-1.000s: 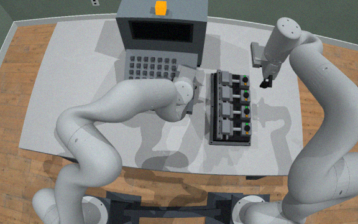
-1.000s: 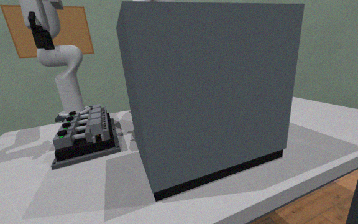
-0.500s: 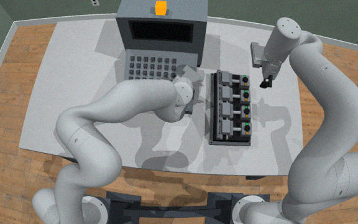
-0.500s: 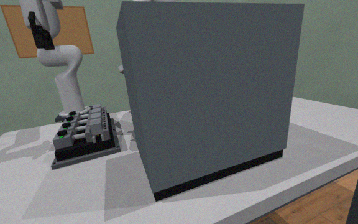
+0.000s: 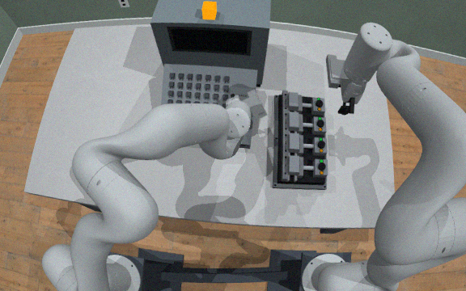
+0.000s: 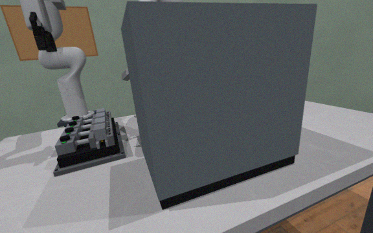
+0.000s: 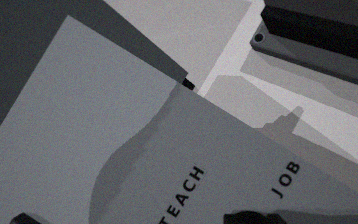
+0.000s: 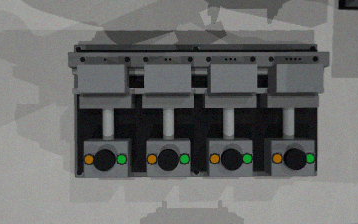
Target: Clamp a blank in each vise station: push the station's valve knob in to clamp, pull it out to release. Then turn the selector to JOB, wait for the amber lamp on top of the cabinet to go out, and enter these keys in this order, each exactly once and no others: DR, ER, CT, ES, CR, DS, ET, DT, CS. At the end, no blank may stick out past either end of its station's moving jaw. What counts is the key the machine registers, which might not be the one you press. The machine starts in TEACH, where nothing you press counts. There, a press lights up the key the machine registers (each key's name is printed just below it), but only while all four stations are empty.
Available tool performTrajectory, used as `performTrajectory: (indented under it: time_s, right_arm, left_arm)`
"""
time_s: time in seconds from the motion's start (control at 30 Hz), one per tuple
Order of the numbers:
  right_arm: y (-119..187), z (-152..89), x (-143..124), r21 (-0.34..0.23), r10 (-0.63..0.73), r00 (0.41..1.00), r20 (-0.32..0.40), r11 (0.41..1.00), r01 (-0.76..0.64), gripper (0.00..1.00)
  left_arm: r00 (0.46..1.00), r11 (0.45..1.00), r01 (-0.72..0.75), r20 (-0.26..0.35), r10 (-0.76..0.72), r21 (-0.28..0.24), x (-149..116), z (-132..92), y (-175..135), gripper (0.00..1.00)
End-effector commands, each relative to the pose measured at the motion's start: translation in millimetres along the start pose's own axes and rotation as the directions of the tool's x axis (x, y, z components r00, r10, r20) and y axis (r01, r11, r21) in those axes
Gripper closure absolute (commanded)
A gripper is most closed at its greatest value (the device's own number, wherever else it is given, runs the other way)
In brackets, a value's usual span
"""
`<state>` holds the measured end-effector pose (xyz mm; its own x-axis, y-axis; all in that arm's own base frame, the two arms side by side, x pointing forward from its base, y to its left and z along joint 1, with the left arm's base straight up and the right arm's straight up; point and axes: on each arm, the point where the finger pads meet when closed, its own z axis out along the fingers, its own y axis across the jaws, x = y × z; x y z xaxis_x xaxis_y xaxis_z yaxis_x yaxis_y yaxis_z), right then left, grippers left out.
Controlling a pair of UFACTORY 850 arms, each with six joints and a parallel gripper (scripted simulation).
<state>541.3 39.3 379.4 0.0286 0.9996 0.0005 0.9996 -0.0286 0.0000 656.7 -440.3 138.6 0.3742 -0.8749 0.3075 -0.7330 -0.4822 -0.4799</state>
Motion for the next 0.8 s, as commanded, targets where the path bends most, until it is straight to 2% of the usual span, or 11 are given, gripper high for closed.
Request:
performTrajectory:
  time_s: [0.0, 0.23, 0.3, 0.77]
  right_arm:
    - [0.6, -1.1, 0.0, -0.002, 0.000, 1.000, 0.000, 1.000, 0.000, 0.00]
    - [0.6, -1.1, 0.0, -0.002, 0.000, 1.000, 0.000, 1.000, 0.000, 0.00]
    - [0.6, -1.1, 0.0, -0.002, 0.000, 1.000, 0.000, 1.000, 0.000, 0.00]
    - [0.6, -1.1, 0.0, -0.002, 0.000, 1.000, 0.000, 1.000, 0.000, 0.00]
  left_arm:
    - [0.988, 0.988, -0.156, 0.019, 0.156, -0.019, 1.3, -0.8, -1.2, 1.00]
    - [0.940, 0.940, -0.340, 0.015, 0.340, -0.022, 1.3, -0.8, -1.2, 1.00]
    - [0.940, 0.940, -0.340, 0.015, 0.340, -0.022, 1.3, -0.8, -1.2, 1.00]
    - [0.840, 0.840, -0.543, 0.009, 0.543, -0.025, 1.3, -0.8, -1.2, 1.00]
